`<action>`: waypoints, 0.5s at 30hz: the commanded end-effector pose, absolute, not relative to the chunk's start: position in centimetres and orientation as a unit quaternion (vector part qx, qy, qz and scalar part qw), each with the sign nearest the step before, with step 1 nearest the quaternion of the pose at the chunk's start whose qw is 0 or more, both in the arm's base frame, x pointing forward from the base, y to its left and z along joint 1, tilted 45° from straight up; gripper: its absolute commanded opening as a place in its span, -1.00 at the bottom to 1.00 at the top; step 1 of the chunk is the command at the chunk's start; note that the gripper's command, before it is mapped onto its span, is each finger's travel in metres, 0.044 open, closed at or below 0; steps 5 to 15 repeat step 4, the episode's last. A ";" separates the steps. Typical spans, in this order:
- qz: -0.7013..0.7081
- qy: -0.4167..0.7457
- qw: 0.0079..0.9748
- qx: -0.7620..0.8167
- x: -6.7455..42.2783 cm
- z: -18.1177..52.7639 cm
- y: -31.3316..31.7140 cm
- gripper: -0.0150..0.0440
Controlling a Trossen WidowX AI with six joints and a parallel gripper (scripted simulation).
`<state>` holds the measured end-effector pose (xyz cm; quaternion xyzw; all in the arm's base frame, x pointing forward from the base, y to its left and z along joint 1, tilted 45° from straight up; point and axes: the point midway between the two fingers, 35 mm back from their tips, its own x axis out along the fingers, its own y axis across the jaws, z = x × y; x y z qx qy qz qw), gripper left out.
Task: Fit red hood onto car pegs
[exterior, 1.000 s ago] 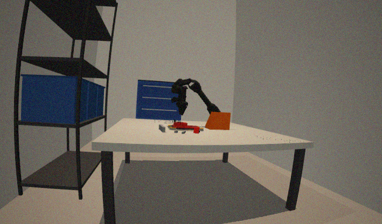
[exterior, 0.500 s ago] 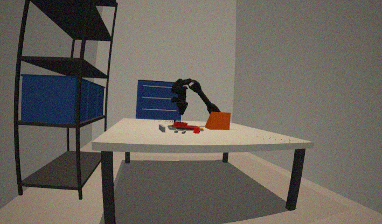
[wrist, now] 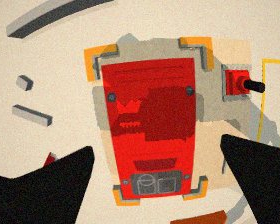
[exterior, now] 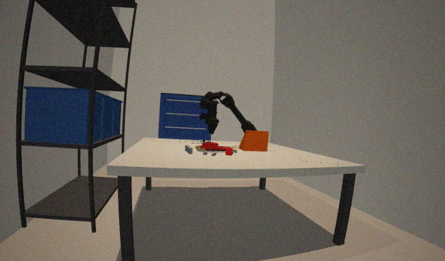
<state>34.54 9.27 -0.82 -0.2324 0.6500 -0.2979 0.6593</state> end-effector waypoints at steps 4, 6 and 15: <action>-0.299 0.651 0.659 -0.230 34.5 -0.8 9.3 1.00; -0.299 0.651 0.659 -0.230 34.5 -0.8 9.3 1.00; -0.299 0.651 0.659 -0.230 34.5 -0.8 9.3 1.00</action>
